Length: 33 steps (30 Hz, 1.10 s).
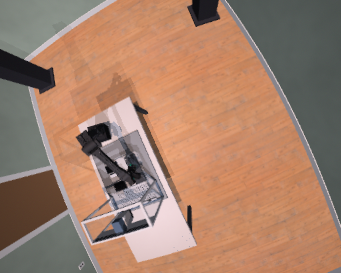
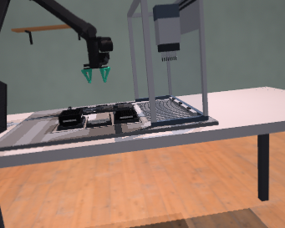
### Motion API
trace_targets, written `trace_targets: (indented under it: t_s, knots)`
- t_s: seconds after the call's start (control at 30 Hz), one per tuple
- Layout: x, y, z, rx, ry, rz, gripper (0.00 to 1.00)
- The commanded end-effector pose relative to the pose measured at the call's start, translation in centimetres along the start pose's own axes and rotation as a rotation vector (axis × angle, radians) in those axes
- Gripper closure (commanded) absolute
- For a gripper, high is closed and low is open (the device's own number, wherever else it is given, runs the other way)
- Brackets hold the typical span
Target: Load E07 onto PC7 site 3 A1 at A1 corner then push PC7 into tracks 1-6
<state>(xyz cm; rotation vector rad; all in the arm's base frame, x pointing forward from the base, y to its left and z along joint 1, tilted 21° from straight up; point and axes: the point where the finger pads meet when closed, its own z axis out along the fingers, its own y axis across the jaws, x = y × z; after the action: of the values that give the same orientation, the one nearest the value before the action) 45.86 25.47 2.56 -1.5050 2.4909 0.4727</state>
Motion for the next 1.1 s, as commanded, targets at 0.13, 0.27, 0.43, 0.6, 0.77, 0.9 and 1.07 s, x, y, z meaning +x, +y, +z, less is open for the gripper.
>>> trace_targets:
  t_s: [0.13, 0.27, 0.43, 0.6, 0.77, 0.9, 1.07]
  knots:
    - [-5.4, 0.7, 0.8, 0.011, -0.014, -0.278, 0.0]
    - [-3.2, 1.6, 2.0, -0.021, 0.016, -0.396, 0.0]
    - [-3.6, 0.3, 0.8, 0.003, -0.002, -0.516, 0.0]
    - [-3.8, 0.8, 1.0, -0.001, -0.001, -0.63, 0.0]
    - [-3.9, 1.1, 2.0, -0.002, -0.002, -0.639, 0.0]
    - [-3.7, 1.3, 3.4, -0.005, 0.001, -0.642, 0.0]
    - [-3.6, 1.3, 4.2, -0.005, 0.0, -0.642, 0.0]
